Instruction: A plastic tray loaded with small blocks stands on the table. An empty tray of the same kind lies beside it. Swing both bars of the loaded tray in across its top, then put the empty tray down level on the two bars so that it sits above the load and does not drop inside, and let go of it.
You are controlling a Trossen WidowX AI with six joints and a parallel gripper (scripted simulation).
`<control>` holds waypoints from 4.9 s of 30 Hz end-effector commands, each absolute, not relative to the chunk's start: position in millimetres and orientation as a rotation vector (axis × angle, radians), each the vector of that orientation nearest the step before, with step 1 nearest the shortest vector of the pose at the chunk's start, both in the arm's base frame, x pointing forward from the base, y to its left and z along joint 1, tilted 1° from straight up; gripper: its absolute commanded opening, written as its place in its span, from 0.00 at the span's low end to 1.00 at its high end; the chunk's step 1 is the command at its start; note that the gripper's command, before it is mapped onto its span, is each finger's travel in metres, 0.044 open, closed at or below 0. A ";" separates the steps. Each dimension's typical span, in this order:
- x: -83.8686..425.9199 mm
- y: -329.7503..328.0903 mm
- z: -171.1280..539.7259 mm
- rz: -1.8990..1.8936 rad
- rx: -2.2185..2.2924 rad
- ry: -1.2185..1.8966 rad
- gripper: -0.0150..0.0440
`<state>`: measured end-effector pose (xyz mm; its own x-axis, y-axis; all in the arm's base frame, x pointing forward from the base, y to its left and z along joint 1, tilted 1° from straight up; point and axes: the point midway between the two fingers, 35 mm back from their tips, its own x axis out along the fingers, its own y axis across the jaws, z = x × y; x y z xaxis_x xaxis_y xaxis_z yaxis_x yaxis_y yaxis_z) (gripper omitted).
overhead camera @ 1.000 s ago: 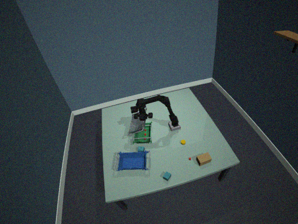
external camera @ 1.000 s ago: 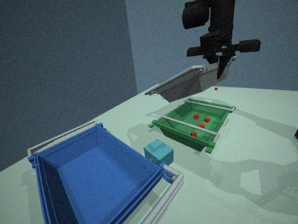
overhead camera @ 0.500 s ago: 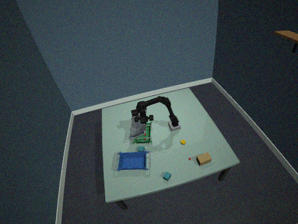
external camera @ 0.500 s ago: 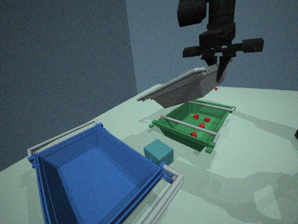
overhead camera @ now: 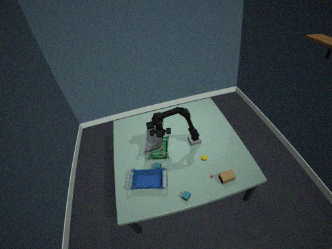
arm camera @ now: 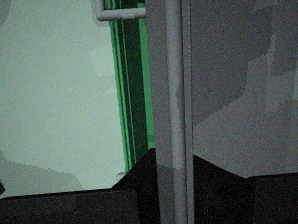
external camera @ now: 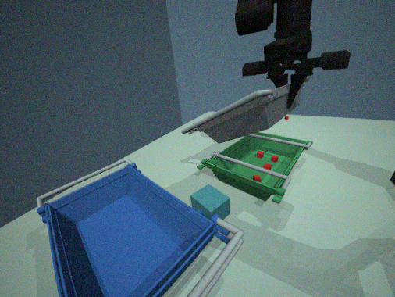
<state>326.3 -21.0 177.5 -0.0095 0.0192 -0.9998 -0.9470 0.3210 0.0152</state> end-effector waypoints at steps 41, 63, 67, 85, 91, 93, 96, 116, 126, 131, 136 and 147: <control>328.6 -19.5 163.2 0.963 -0.954 1.326 0.25; 325.6 -18.7 137.9 0.963 -0.954 1.326 0.25; 322.7 -17.9 134.1 0.963 -0.954 1.326 0.25; 313.8 -14.9 120.9 0.964 -0.953 1.326 0.25; 311.0 -13.7 115.3 0.964 -0.953 1.326 0.25; 310.5 -13.6 114.6 0.964 -0.953 1.326 0.25; 310.5 -13.5 114.4 0.964 -0.953 1.326 0.25; 307.0 -12.1 106.8 0.964 -0.953 1.327 0.25; 307.0 -12.1 106.8 0.964 -0.953 1.327 0.25; 307.0 -12.1 106.8 0.964 -0.953 1.327 0.25; 305.8 -11.6 103.6 0.964 -0.953 1.327 0.25; 303.9 -10.8 98.7 0.964 -0.953 1.327 0.25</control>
